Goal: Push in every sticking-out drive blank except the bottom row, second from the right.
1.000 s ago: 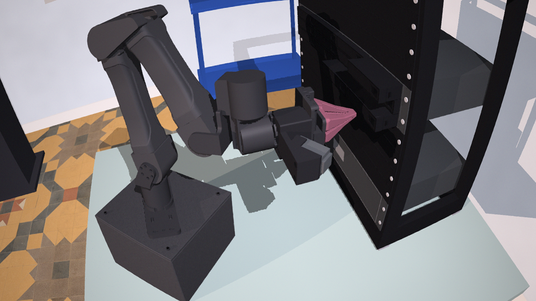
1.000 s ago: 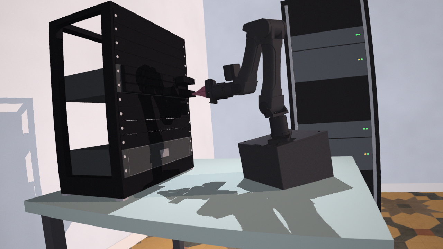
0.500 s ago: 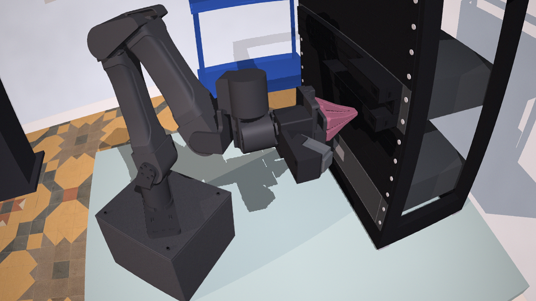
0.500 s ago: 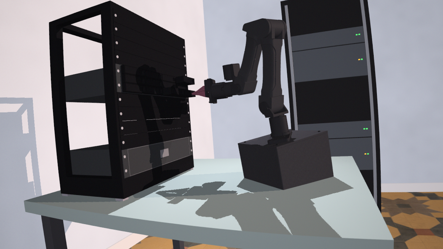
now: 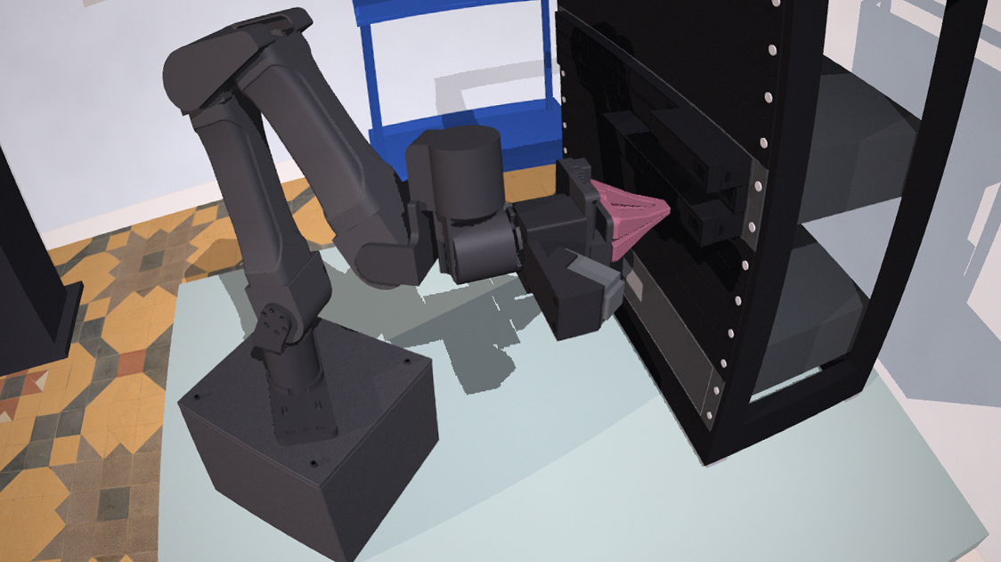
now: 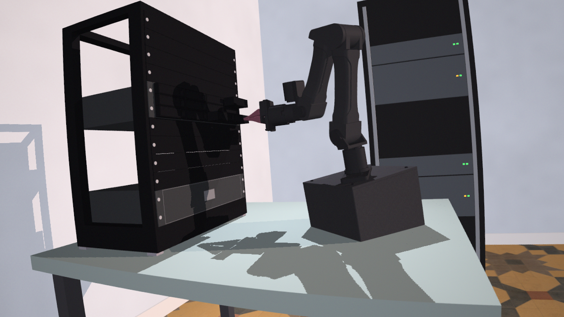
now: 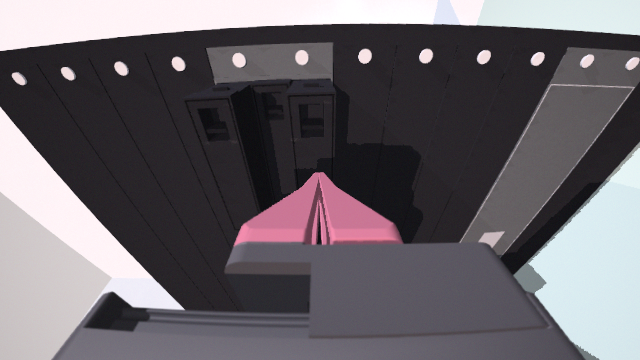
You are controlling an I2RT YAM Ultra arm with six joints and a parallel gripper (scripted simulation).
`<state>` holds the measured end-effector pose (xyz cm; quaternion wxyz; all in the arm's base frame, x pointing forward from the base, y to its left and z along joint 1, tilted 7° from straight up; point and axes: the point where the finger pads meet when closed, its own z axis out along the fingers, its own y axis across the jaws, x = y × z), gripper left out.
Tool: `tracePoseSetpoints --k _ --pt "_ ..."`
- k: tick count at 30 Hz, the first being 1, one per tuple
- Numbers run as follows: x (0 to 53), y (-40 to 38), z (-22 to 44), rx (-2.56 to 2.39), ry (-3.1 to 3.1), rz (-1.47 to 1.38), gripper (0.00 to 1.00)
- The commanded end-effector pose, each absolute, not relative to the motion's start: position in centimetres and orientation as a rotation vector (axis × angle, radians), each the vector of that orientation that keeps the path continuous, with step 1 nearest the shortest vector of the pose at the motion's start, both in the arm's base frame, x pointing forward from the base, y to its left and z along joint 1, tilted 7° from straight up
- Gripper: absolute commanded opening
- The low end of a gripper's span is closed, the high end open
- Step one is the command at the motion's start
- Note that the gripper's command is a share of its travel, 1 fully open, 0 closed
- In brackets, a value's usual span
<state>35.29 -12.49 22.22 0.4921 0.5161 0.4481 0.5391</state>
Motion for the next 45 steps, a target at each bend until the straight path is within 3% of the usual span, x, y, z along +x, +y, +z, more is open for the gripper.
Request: tracePoseSetpoints --k 1,45 --pt "35.5 -12.4 24.5 1.18 1.077 1.299 0.0" --pt "38.9 -13.0 22.9 1.224 1.091 1.3 0.0"
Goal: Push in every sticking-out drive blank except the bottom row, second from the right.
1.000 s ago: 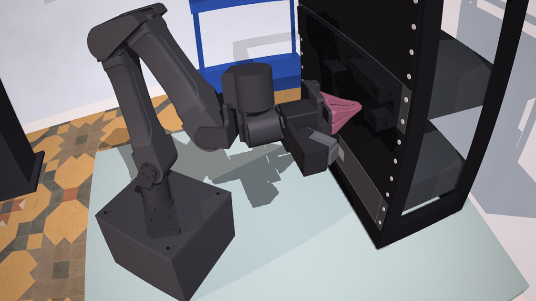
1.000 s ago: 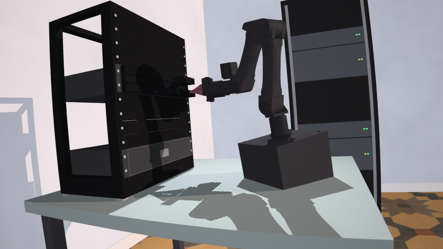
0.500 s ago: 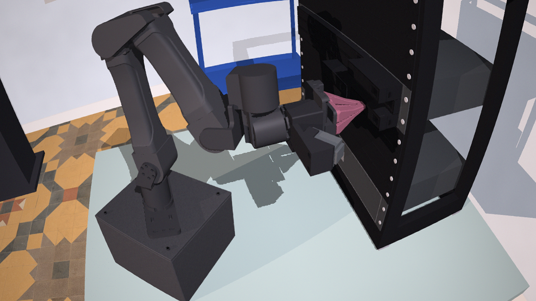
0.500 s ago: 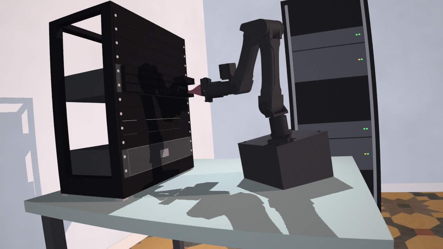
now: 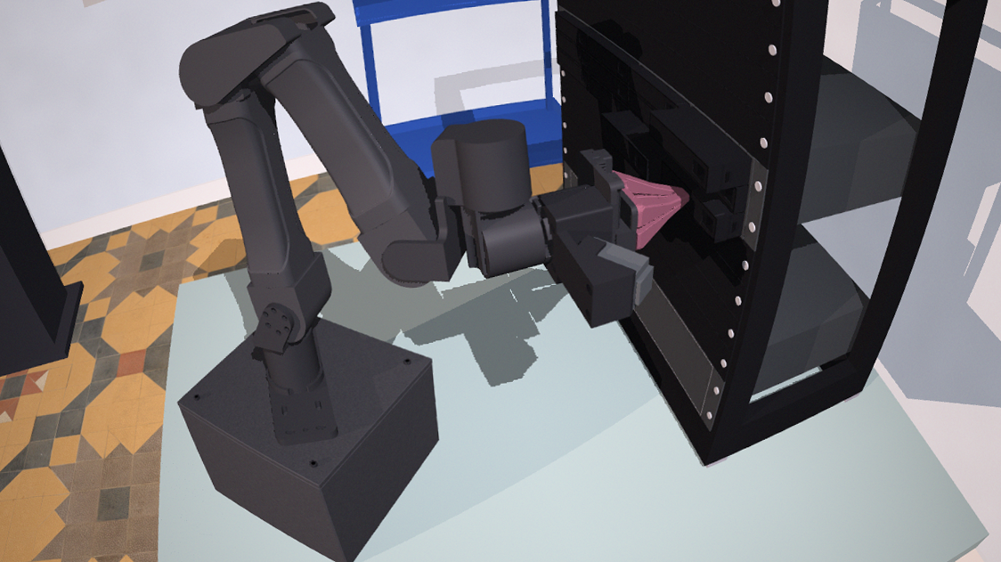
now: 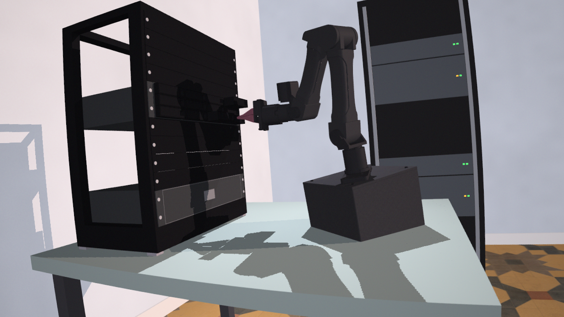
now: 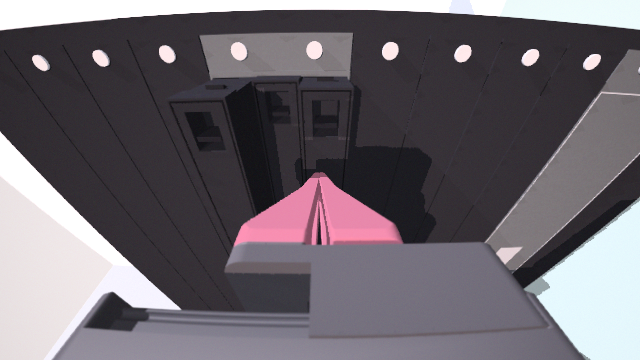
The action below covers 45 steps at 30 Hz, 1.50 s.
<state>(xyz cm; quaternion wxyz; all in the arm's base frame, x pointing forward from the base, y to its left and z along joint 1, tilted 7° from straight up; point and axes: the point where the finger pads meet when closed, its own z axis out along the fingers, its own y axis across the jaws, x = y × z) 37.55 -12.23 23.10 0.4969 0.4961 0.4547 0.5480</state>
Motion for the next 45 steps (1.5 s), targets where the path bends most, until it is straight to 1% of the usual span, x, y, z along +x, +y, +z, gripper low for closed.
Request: tracePoseSetpoints --k 1,45 --pt "38.93 -13.02 22.9 1.224 1.091 1.3 0.0" --pt "39.48 -13.75 22.33 1.227 1.086 1.294 0.0"
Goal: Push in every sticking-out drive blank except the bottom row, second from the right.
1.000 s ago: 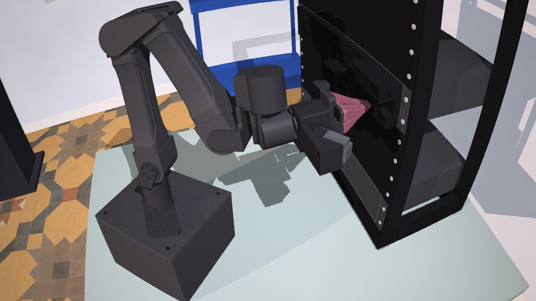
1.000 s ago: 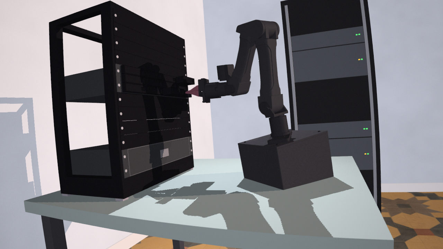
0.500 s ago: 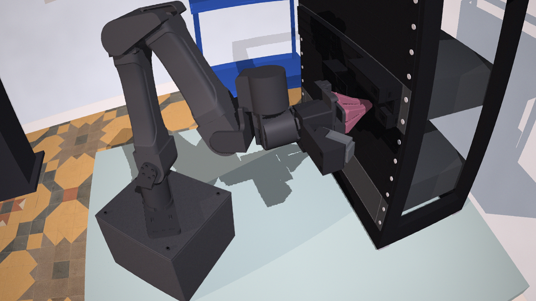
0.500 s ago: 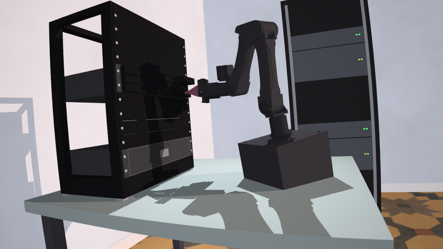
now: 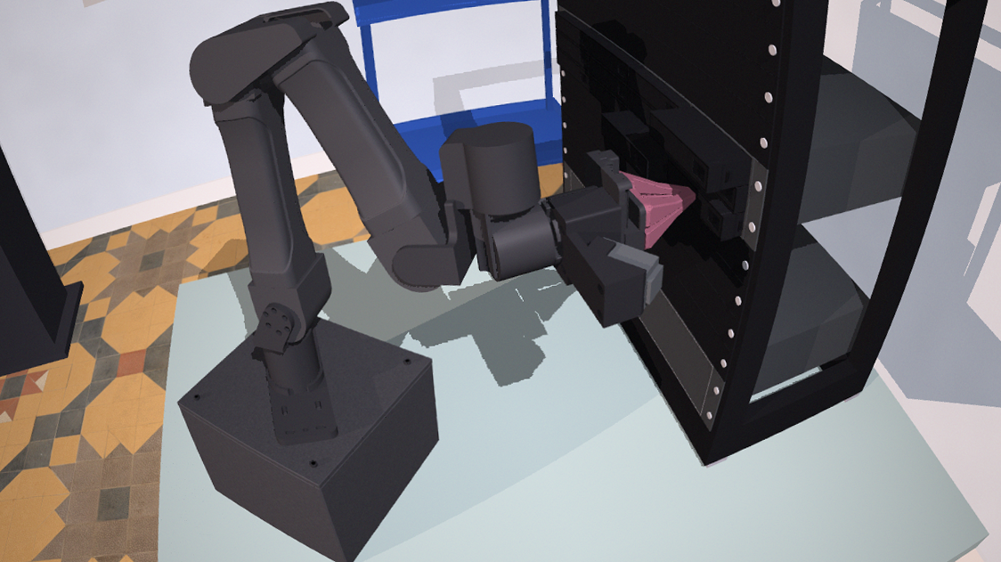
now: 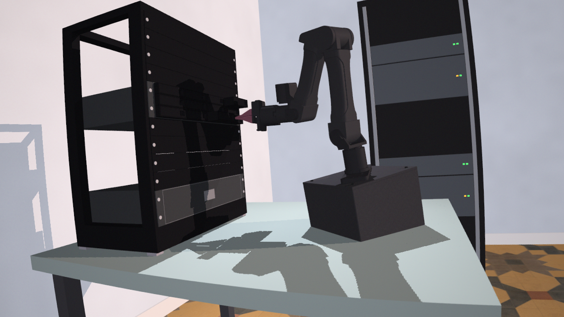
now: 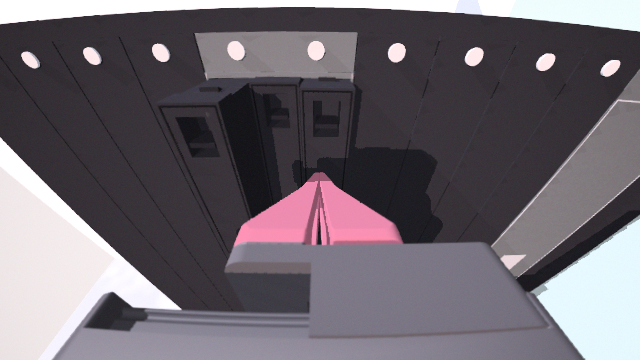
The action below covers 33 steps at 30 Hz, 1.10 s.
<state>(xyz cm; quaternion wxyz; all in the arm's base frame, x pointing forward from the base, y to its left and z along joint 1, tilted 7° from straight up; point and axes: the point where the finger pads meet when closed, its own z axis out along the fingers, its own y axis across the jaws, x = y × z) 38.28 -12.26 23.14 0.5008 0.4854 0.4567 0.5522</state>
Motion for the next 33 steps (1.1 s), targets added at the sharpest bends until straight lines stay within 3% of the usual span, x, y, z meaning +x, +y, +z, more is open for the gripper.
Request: tracePoseSetpoints --k 1,33 --pt "39.52 -13.86 22.26 1.227 1.085 1.293 0.0" --pt "39.77 -14.49 21.86 1.23 1.079 1.287 0.0"
